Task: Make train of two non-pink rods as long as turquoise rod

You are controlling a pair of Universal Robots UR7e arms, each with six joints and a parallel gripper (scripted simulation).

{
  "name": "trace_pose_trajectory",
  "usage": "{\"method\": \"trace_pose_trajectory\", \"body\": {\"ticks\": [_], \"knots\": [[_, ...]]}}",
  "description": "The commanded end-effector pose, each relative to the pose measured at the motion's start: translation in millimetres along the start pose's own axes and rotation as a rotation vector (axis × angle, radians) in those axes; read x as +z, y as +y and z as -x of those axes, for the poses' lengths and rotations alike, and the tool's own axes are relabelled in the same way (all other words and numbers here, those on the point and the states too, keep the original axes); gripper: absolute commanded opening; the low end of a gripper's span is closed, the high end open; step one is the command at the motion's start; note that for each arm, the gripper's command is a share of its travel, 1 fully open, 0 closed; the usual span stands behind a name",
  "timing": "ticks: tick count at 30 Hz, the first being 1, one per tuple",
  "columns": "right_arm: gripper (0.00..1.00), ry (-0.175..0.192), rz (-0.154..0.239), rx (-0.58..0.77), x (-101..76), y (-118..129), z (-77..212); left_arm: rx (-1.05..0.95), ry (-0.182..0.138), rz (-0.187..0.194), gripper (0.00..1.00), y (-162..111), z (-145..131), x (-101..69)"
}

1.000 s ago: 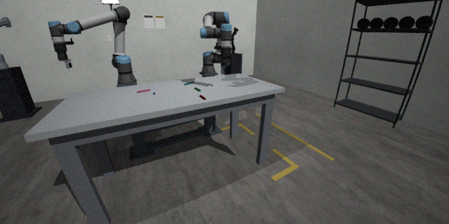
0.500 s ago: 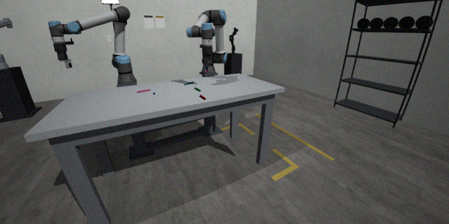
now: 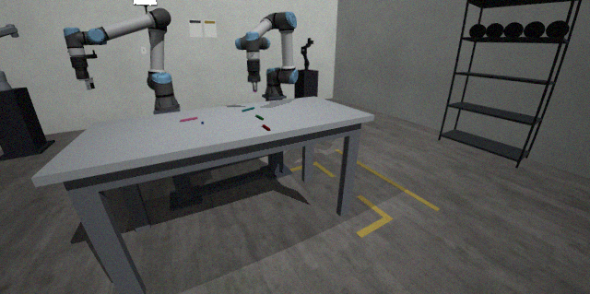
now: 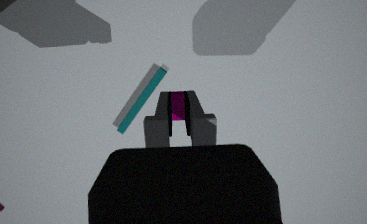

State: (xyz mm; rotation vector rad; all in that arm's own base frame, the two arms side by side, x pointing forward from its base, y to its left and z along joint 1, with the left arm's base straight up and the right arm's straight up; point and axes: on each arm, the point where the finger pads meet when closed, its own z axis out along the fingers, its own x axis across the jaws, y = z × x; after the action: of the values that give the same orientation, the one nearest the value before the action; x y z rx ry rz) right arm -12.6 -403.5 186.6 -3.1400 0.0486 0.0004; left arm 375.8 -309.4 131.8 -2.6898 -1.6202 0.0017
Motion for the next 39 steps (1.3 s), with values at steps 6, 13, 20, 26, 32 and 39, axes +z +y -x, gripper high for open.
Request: {"method": "trace_pose_trajectory", "body": {"ticks": [6, 13, 20, 26, 32, 39], "knots": [[1.00, 0.000, 0.001, 0.000, -0.4, 0, 0, 0.293, -0.001, 0.003, 0.24, -62, 44, 5.6], [1.00, 0.000, 0.001, 0.000, -0.4, 0, 0, 0.402, 0.000, 0.003, 0.24, -85, 55, 9.3], [1.00, 0.000, 0.001, 0.000, -0.4, 0, 0, 0.436, 0.000, 0.003, 0.24, -92, 58, 10.6], [1.00, 0.000, 0.001, 0.000, -0.4, 0, 0, 0.436, 0.000, 0.003, 0.24, -92, 58, 10.6], [1.00, 0.000, 0.001, 0.000, -0.4, 0, 0, 0.436, 0.000, 0.003, 0.24, -92, 58, 10.6], [1.00, 0.000, 0.001, 0.000, -0.4, 0, 0, 0.436, 0.000, 0.003, 0.24, -92, 58, 15.6]]}}
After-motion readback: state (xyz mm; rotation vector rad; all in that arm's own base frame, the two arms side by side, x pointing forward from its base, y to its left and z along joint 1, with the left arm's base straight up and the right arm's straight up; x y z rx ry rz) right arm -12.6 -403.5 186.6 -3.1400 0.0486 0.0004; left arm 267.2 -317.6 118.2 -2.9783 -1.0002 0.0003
